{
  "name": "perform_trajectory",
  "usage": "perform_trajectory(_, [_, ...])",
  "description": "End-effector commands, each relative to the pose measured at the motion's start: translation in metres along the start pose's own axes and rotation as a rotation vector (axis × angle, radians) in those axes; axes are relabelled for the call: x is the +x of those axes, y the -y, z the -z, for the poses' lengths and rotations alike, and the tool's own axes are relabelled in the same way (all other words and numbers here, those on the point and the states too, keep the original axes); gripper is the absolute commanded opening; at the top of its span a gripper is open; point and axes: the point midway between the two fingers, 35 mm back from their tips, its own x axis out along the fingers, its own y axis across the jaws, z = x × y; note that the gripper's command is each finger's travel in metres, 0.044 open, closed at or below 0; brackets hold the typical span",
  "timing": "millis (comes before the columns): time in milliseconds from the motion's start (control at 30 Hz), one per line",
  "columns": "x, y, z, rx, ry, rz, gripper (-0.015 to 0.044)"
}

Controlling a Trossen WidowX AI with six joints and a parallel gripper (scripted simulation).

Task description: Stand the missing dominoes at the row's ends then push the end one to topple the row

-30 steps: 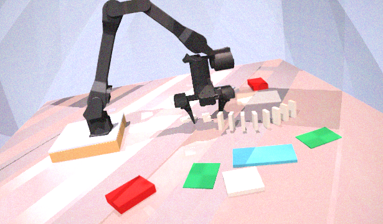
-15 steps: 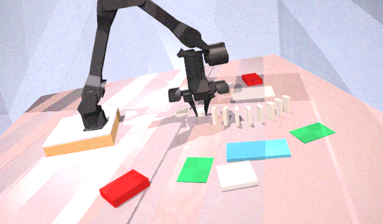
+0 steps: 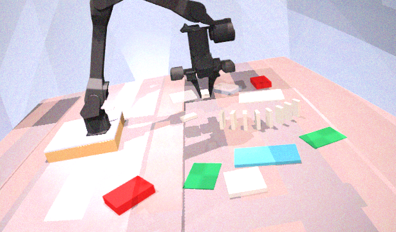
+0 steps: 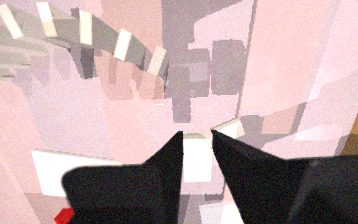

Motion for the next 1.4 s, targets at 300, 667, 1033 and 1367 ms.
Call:
perform_trajectory(300, [-0.049, -0.022, 0.025, -0.502, -0.003, -0.018, 0.0107])
perform_trajectory(667, [-0.054, -0.061, 0.098, -1.733, 0.007, -0.026, 0.0107])
perform_trajectory(1033, [-0.049, -0.074, 0.16, -2.68, 0.02, -0.031, 0.0107])
perform_trajectory(1367, [-0.049, -0.074, 0.16, -2.68, 0.02, -0.031, 0.0107])
